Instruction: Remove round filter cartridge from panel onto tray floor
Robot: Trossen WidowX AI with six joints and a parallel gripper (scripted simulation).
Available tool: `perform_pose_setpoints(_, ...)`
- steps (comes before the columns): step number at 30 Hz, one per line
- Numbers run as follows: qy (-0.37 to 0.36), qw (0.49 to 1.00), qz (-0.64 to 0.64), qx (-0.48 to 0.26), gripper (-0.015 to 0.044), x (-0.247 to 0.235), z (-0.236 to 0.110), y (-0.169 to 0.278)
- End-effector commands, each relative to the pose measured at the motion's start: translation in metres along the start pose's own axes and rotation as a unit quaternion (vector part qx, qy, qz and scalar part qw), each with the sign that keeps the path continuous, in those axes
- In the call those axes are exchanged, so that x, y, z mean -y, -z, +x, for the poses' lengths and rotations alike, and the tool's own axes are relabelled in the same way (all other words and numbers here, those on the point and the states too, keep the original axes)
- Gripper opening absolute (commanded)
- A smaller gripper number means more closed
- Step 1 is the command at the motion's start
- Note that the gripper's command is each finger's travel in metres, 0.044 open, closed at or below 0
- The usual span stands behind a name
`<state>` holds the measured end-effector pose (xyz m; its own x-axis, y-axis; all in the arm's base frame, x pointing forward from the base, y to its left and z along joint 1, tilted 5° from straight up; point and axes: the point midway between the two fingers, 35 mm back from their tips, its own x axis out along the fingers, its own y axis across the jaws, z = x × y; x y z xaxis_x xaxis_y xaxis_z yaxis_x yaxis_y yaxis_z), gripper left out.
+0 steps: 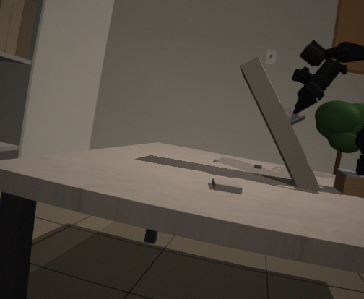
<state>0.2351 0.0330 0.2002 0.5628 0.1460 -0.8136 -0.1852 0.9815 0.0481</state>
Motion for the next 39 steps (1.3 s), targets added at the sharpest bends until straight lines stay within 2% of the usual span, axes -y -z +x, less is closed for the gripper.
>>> perform_pose_setpoints(1, 0.002, 1.000, 0.001, -0.002, 0.0305, 0.000, 0.006, 0.002)
perform_pose_setpoints(2, 0.002, 1.000, 0.001, -0.002, 0.0305, 0.000, 0.006, 0.002)
perform_pose_setpoints(5, 0.000, 1.000, 0.000, -0.001, 0.0226, 0.000, 0.002, 0.000)
perform_pose_setpoints(13, 0.000, 1.000, 0.000, -0.001, 0.0173, 0.000, 0.002, 0.000)
perform_pose_setpoints(20, 0.000, 1.000, 0.000, 0.000, 0.0000, 0.000, -0.002, -0.008)
perform_pose_setpoints(28, 0.001, 1.000, 0.000, 0.000, 0.0000, 0.000, -0.011, -0.023)
perform_pose_setpoints(39, 0.001, 1.000, 0.000, -0.001, 0.0000, 0.001, -0.060, -0.030)
